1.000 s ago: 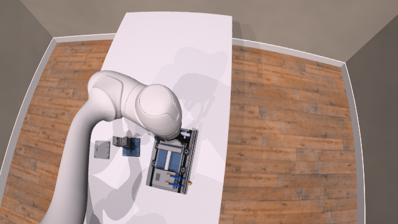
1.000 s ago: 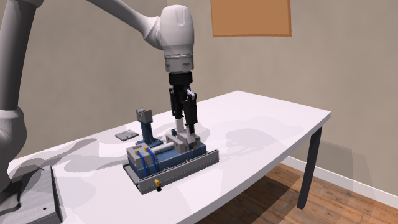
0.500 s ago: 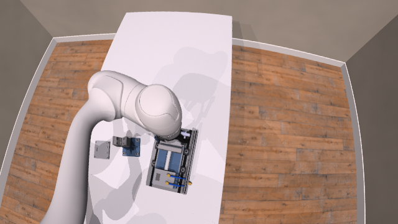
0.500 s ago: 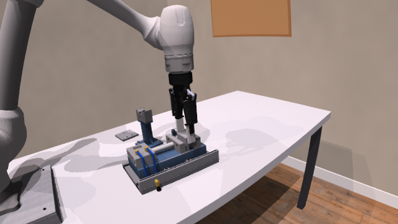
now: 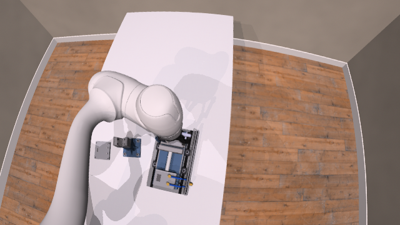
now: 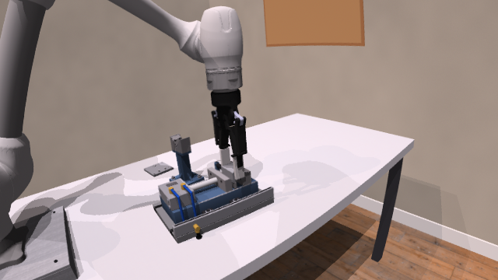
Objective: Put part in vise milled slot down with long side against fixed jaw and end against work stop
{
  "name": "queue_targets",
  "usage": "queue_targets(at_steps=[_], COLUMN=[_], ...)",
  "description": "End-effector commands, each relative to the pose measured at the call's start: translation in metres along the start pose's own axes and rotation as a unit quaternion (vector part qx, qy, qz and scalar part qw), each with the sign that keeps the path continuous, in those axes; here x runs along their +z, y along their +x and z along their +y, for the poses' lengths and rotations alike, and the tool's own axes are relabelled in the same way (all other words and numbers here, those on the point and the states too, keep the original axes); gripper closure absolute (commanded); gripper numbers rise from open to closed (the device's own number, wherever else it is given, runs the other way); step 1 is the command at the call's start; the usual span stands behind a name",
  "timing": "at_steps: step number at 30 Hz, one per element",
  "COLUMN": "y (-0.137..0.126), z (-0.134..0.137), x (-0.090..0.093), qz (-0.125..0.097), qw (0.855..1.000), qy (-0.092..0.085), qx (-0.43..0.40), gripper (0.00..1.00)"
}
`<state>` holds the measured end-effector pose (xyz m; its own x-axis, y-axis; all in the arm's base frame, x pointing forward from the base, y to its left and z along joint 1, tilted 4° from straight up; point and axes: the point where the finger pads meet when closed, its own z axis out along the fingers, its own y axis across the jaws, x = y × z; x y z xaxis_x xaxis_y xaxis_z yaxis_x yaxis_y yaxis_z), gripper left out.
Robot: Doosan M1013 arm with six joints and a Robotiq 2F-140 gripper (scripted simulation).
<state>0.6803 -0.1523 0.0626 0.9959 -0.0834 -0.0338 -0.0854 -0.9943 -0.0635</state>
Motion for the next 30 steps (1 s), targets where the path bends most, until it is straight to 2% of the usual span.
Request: queue_targets(at_steps=[1, 10, 11, 30], y=[0.0, 0.0, 0.0, 0.0], z=[0.0, 0.0, 0.0, 0.0], x=[-0.0001, -0.0001, -0.0001, -0.0001], qz=[0.0, 0.0, 0.0, 0.0], qw=[1.0, 1.0, 1.0, 1.0], qy=[0.0, 0.0, 0.0, 0.0], qx=[0.0, 0.0, 0.0, 0.0], gripper=[1.0, 1.0, 0.53, 0.53])
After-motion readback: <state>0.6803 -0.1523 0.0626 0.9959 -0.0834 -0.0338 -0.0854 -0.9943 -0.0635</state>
